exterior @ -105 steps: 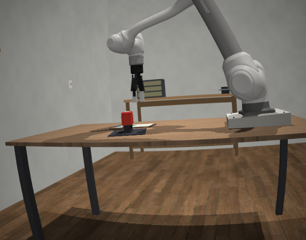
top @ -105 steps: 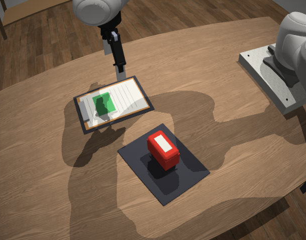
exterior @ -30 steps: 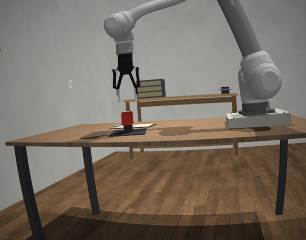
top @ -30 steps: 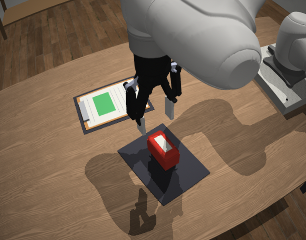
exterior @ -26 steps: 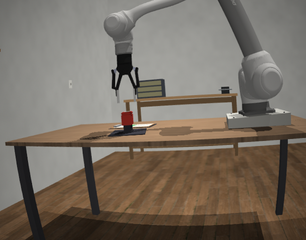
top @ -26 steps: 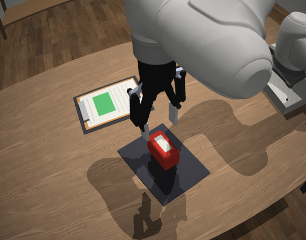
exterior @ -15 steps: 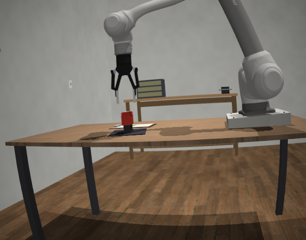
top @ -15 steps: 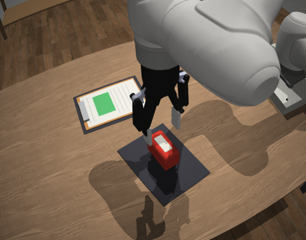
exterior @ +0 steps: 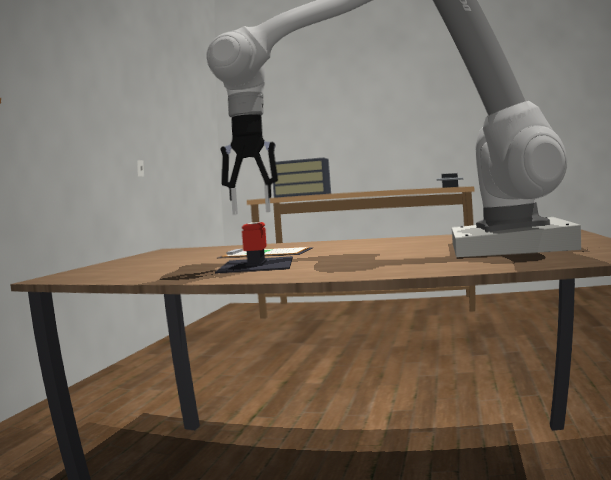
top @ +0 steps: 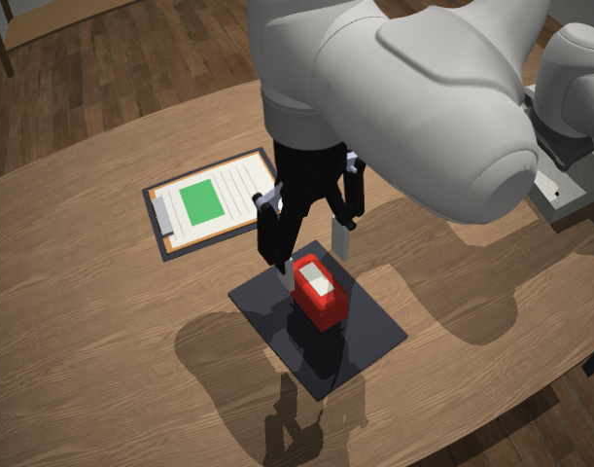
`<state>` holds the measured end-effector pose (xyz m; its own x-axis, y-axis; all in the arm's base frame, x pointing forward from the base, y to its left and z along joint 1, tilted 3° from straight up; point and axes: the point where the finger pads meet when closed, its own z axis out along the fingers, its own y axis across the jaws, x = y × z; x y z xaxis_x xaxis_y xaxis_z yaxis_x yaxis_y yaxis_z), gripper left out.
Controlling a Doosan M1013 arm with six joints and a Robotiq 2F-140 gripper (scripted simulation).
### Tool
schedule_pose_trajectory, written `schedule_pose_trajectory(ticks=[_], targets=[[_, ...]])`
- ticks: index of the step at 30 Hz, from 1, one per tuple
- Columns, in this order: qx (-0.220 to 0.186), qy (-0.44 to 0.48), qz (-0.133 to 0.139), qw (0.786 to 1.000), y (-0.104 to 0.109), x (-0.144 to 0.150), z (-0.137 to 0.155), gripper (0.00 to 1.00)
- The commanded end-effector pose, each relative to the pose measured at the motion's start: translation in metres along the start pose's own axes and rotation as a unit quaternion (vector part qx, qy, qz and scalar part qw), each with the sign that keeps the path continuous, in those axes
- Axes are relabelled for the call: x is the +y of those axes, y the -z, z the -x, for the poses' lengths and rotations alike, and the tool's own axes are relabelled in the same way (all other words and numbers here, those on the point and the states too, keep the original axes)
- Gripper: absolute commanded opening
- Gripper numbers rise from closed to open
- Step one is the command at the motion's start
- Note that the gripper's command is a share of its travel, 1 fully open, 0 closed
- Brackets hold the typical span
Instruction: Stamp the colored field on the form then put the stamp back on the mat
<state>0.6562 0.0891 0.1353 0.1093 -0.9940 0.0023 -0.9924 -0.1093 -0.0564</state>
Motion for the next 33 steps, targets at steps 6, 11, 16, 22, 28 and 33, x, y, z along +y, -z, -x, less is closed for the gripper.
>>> schedule_pose_trajectory(ticks=[6, 11, 16, 22, 28, 33], targets=[[0.001, -0.001, 0.002, 1.0, -0.034, 0.003, 0.002, 0.5], [0.001, -0.001, 0.002, 1.0, -0.057, 0.003, 0.002, 0.5], [0.001, -0.001, 0.002, 1.0, -0.075, 0.003, 0.002, 0.5], [0.001, -0.001, 0.002, 1.0, -0.084, 0.003, 0.002, 0.5], [0.001, -0.001, 0.002, 1.0, -0.086, 0.003, 0.002, 0.5], [0.001, -0.001, 0.002, 1.0, -0.086, 0.003, 0.002, 0.5]])
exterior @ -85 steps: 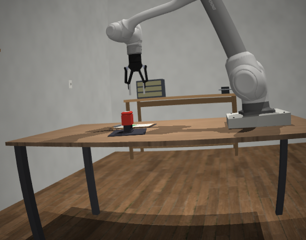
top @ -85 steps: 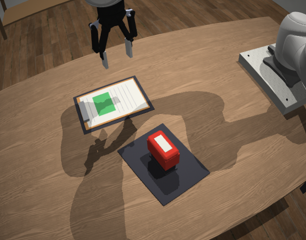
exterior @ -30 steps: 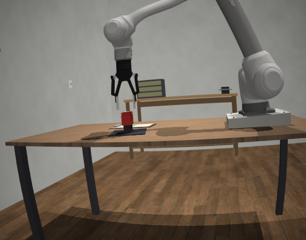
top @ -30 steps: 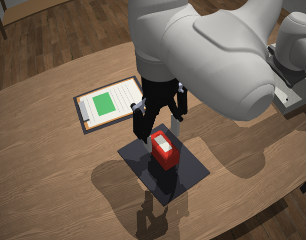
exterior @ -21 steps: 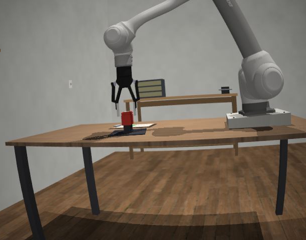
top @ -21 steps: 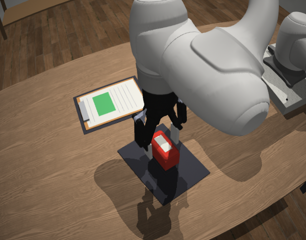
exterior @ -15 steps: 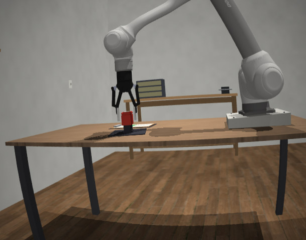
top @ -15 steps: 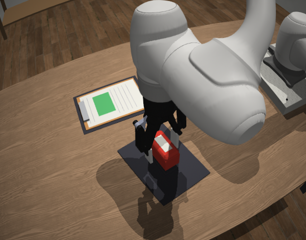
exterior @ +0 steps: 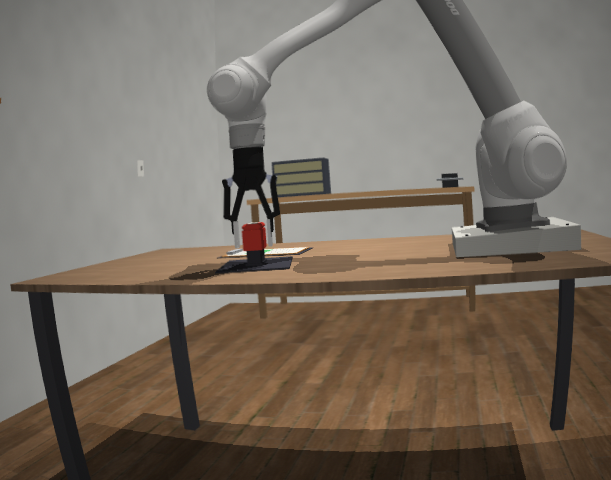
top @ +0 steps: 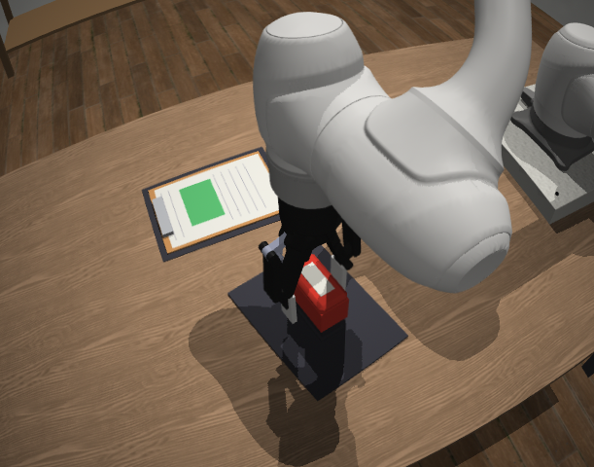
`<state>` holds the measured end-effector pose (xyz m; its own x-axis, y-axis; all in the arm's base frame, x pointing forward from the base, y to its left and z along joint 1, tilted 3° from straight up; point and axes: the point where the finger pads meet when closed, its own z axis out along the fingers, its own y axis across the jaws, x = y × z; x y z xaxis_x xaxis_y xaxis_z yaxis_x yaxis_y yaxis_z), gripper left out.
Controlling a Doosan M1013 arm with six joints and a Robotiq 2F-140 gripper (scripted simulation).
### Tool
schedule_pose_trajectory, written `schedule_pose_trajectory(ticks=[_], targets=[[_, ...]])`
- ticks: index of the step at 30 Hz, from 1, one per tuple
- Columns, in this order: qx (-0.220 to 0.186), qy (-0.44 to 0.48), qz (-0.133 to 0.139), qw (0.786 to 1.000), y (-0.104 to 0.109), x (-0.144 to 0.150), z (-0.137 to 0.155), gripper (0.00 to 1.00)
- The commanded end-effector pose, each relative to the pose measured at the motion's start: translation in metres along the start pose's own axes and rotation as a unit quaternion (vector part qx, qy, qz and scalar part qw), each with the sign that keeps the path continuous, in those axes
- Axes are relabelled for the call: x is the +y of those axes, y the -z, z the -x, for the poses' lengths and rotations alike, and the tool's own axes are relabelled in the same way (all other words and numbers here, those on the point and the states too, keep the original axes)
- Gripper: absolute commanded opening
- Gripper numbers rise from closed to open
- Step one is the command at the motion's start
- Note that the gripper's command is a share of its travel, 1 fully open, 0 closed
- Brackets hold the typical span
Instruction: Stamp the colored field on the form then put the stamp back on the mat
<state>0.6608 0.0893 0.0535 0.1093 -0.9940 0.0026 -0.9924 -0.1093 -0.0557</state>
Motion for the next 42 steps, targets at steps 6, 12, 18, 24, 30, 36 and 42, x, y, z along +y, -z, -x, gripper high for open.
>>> schedule_pose_trajectory(ticks=[6, 12, 18, 24, 30, 36, 42], targets=[[0.001, -0.001, 0.002, 1.0, -0.0036, 0.0034, 0.0021, 0.17], [0.001, -0.001, 0.002, 1.0, -0.0036, 0.0034, 0.0021, 0.17], [0.001, -0.001, 0.002, 1.0, -0.0036, 0.0034, 0.0021, 0.17], [0.001, -0.001, 0.002, 1.0, -0.0036, 0.0034, 0.0021, 0.17], [0.001, -0.001, 0.002, 1.0, -0.0036, 0.0034, 0.0021, 0.17], [0.001, -0.001, 0.002, 1.0, -0.0036, 0.0034, 0.0021, 0.17], [0.001, -0.001, 0.002, 1.0, -0.0036, 0.0034, 0.0021, 0.17]])
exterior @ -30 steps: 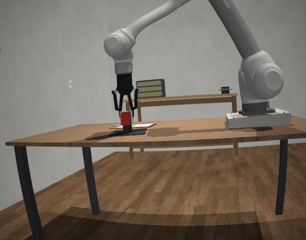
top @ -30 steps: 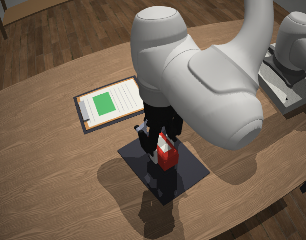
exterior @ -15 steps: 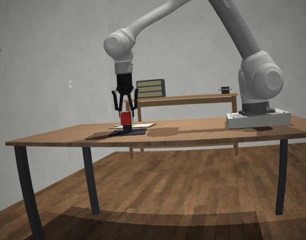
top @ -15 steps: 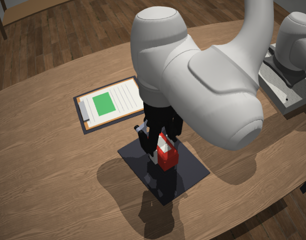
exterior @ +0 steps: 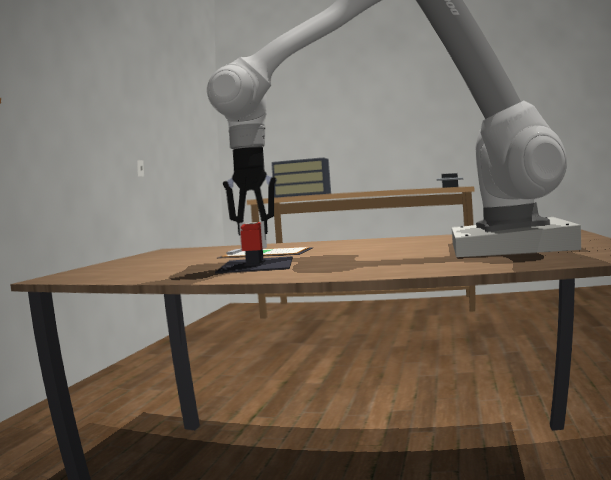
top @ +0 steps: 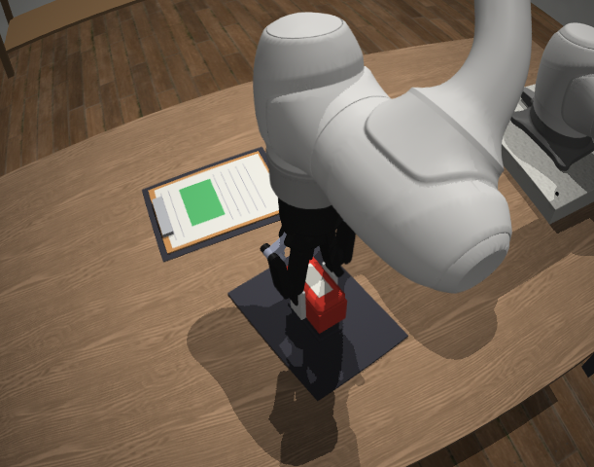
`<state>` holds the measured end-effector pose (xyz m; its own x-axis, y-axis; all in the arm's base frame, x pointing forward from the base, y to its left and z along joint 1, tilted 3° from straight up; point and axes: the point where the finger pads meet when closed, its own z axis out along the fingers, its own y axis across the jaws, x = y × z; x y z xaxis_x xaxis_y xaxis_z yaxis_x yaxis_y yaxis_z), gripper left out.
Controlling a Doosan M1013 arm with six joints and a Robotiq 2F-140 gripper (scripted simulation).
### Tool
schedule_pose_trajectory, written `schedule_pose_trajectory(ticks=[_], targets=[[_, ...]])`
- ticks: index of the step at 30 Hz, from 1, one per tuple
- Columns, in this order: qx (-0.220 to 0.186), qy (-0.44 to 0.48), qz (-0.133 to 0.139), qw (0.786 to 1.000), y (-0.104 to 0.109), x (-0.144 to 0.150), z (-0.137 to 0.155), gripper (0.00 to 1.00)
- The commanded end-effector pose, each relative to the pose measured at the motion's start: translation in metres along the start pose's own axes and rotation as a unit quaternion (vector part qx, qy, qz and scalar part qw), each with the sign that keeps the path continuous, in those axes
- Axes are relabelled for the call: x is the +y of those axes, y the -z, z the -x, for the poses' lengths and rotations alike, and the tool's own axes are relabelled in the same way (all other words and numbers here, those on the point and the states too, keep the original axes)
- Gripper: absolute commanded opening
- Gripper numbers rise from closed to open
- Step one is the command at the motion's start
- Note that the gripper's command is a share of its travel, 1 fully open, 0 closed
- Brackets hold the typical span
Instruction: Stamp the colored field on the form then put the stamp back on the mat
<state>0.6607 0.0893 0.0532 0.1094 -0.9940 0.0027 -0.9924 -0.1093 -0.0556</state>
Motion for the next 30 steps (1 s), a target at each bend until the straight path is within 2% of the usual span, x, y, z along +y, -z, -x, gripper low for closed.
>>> schedule_pose_trajectory(ticks=[1, 9, 14, 16, 21, 30], targets=[[0.001, -0.001, 0.002, 1.0, -0.003, 0.003, 0.002, 0.17], [0.001, -0.001, 0.002, 1.0, -0.003, 0.003, 0.002, 0.17], [0.001, -0.001, 0.002, 1.0, 0.014, 0.003, 0.002, 0.17], [0.001, -0.001, 0.002, 1.0, 0.014, 0.003, 0.002, 0.17], [0.001, -0.001, 0.002, 1.0, 0.034, 0.003, 0.002, 0.17], [0.001, -0.001, 0.002, 1.0, 0.037, 0.003, 0.002, 0.17]])
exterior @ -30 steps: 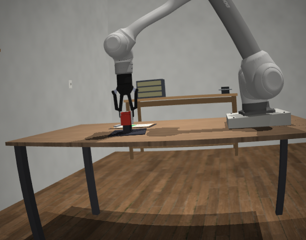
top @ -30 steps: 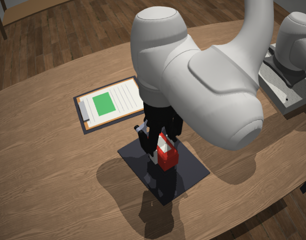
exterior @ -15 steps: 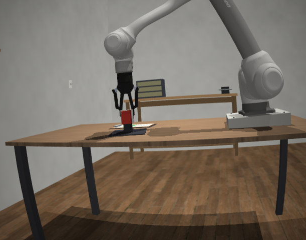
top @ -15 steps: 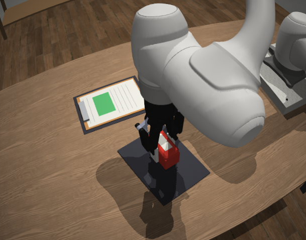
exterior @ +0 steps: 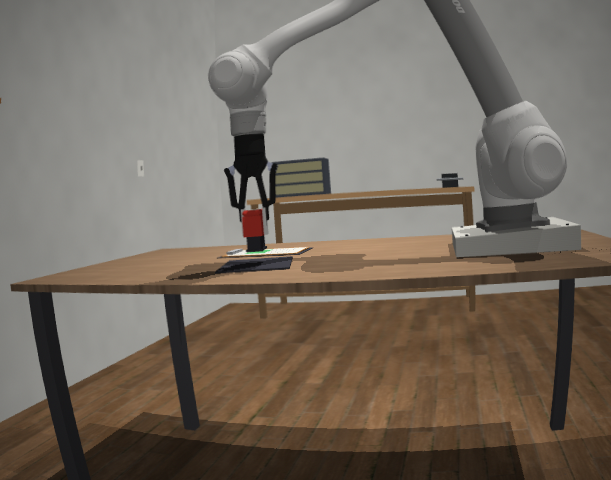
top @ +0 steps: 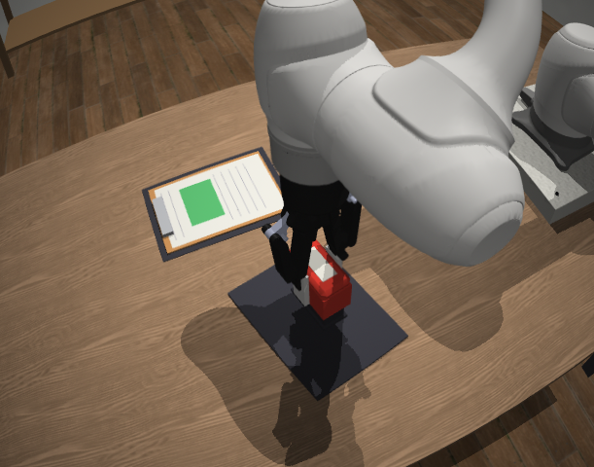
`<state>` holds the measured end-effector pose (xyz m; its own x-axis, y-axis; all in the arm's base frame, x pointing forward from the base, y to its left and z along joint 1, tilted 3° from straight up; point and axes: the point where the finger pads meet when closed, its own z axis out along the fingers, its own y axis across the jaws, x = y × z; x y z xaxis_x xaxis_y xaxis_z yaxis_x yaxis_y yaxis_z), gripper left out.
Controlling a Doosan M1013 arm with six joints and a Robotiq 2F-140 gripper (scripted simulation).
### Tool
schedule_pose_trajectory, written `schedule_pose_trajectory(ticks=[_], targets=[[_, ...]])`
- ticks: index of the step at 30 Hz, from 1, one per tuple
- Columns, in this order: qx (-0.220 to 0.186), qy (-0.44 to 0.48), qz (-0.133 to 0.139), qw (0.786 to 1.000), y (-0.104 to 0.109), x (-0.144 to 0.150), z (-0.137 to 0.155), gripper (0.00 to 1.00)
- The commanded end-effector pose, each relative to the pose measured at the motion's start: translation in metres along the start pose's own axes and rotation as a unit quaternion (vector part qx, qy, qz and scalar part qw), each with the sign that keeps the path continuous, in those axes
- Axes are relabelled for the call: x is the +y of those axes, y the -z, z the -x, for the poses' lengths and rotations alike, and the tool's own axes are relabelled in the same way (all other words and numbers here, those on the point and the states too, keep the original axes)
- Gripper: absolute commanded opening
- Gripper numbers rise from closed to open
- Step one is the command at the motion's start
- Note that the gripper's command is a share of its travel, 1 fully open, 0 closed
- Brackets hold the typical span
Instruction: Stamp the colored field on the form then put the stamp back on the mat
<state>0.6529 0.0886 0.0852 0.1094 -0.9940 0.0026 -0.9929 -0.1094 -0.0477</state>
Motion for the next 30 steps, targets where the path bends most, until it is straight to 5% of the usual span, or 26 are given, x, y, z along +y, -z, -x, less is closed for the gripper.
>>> schedule_pose_trajectory(ticks=[1, 5, 8, 18, 20, 21, 30], targets=[[0.001, -0.001, -0.002, 1.0, 0.004, -0.003, 0.001, 0.17], [0.001, -0.007, -0.002, 1.0, 0.005, -0.01, -0.017, 0.17], [0.001, -0.033, -0.001, 0.999, 0.007, -0.029, -0.088, 0.17], [0.001, -0.088, -0.002, 0.996, 0.01, -0.037, -0.257, 0.17], [0.001, -0.088, -0.002, 0.996, 0.01, -0.037, -0.257, 0.17], [0.001, -0.088, -0.002, 0.996, 0.012, -0.042, -0.298, 0.17], [0.001, -0.088, -0.002, 0.996, 0.011, -0.045, -0.321, 0.17]])
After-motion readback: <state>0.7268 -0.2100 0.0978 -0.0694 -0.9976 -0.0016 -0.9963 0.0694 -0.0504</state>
